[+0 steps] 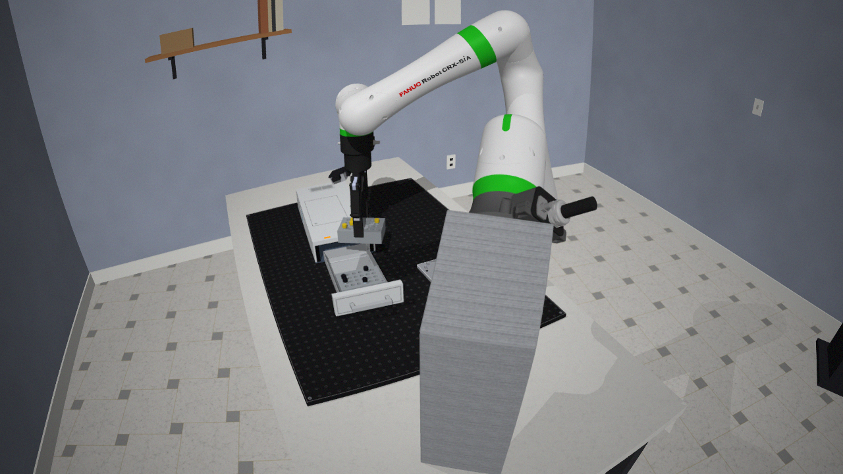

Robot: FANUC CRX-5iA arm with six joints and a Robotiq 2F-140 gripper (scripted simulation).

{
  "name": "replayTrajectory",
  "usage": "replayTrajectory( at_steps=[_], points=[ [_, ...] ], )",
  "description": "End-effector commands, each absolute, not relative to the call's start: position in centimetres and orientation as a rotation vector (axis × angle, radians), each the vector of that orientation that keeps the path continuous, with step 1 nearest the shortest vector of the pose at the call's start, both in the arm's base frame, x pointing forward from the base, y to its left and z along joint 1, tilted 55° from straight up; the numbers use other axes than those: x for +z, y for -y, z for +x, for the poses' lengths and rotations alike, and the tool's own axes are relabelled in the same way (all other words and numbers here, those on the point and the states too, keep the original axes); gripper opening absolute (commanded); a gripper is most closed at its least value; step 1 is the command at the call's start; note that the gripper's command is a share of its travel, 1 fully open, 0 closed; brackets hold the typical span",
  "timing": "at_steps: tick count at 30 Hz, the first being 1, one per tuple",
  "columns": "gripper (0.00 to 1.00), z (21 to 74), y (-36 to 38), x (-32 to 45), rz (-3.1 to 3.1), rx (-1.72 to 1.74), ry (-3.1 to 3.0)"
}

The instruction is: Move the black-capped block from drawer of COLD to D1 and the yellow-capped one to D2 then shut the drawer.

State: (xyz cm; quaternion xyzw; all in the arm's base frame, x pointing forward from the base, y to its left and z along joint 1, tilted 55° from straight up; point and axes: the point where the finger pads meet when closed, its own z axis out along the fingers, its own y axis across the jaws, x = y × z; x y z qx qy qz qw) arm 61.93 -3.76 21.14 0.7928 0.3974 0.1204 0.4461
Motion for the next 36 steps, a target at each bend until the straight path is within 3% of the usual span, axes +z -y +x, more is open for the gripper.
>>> replayTrajectory(
  at_steps=[1,36],
  points=[
    [0.1,61.4,4.4,21.5,2.01,0.359,-0.89],
    [0.1,56.6,10.8,23.7,2.298,0.803,-0.008]
  ],
)
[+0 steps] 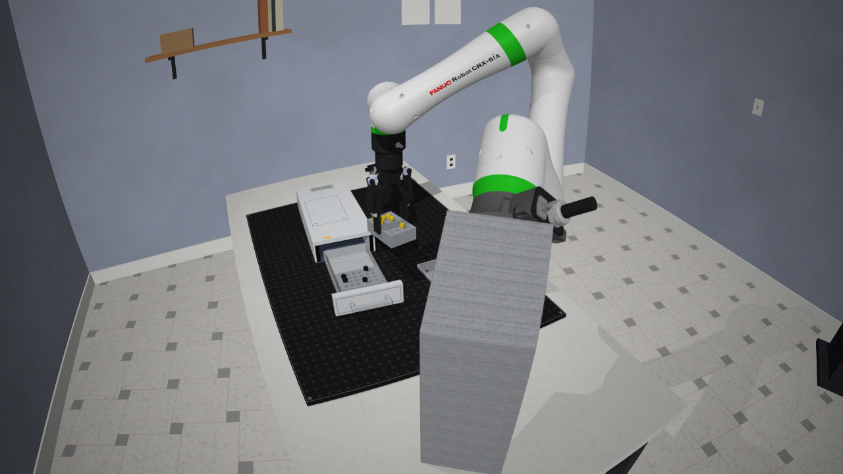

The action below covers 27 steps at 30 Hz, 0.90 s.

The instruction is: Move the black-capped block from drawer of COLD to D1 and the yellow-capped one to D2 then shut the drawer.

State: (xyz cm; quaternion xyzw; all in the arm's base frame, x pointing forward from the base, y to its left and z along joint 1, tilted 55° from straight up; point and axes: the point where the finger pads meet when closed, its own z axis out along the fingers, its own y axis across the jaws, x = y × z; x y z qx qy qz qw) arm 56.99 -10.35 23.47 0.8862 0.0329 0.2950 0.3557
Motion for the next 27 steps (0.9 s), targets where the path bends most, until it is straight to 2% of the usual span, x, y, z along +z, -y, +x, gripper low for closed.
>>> replayTrajectory(
  at_steps=[1,27],
  points=[
    [0.1,56.6,10.8,23.7,2.298,0.803,-0.008],
    [0.1,53.1,15.5,25.4,2.317,0.869,0.144]
  ],
)
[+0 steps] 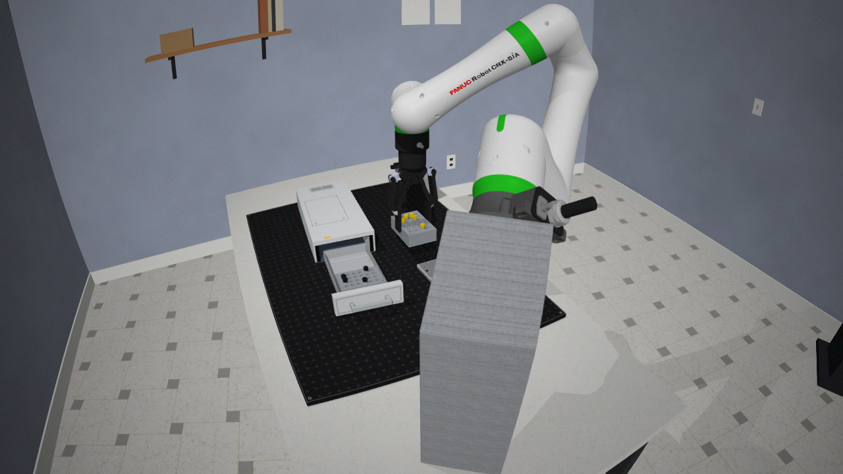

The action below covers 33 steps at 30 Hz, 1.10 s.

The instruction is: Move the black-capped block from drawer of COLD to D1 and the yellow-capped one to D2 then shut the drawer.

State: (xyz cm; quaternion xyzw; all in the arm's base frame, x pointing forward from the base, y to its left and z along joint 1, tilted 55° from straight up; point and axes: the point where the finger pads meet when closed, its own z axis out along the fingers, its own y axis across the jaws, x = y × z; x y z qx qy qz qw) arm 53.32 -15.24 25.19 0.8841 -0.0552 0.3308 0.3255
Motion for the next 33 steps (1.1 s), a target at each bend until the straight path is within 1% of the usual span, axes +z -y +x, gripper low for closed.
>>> replayTrajectory(
  at_steps=[1,33],
  points=[
    [0.1,52.9,15.7,25.5,2.317,0.869,0.144],
    [0.1,48.6,21.5,27.5,2.317,0.869,0.144]
  ],
)
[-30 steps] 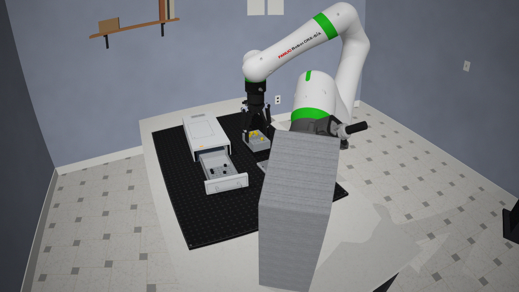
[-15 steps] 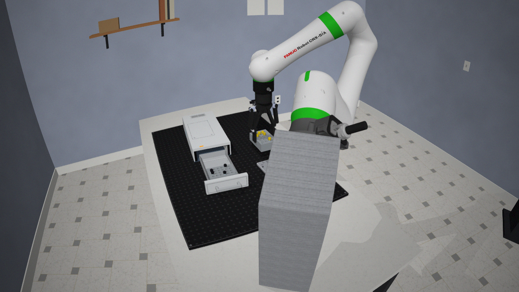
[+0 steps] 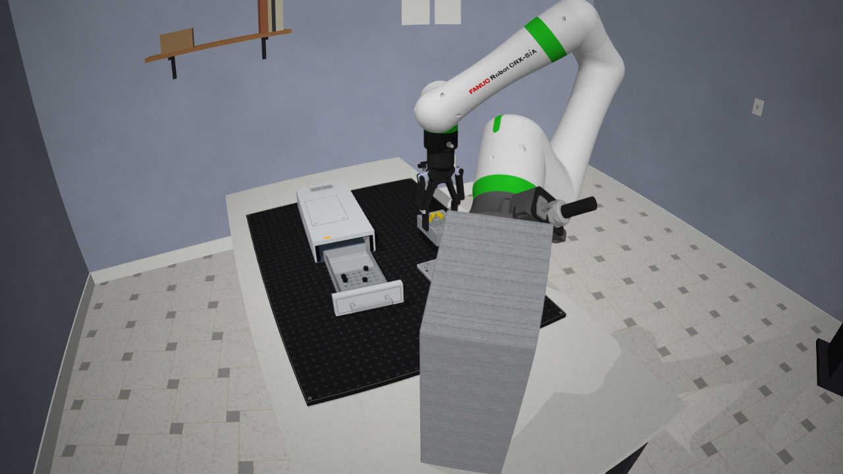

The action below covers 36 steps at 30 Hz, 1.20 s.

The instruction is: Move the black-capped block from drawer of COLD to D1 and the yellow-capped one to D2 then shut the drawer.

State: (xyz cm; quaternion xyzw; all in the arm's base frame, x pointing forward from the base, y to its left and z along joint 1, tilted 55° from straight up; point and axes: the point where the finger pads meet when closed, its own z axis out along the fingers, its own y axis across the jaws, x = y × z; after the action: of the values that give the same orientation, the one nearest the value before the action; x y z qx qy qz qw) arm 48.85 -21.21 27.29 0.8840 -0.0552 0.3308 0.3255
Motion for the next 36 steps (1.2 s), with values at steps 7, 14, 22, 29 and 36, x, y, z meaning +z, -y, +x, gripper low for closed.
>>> replayTrajectory(
  at_steps=[7,14,22,29,36],
  points=[
    [0.1,47.5,22.9,28.0,2.317,0.869,0.144],
    [0.1,46.8,24.0,28.4,2.317,0.869,0.144],
    [0.1,45.5,25.6,28.9,2.317,0.869,0.144],
    [0.1,44.8,26.7,29.3,2.317,0.869,0.144],
    [0.1,43.7,28.1,29.8,2.317,0.869,0.144]
  ],
)
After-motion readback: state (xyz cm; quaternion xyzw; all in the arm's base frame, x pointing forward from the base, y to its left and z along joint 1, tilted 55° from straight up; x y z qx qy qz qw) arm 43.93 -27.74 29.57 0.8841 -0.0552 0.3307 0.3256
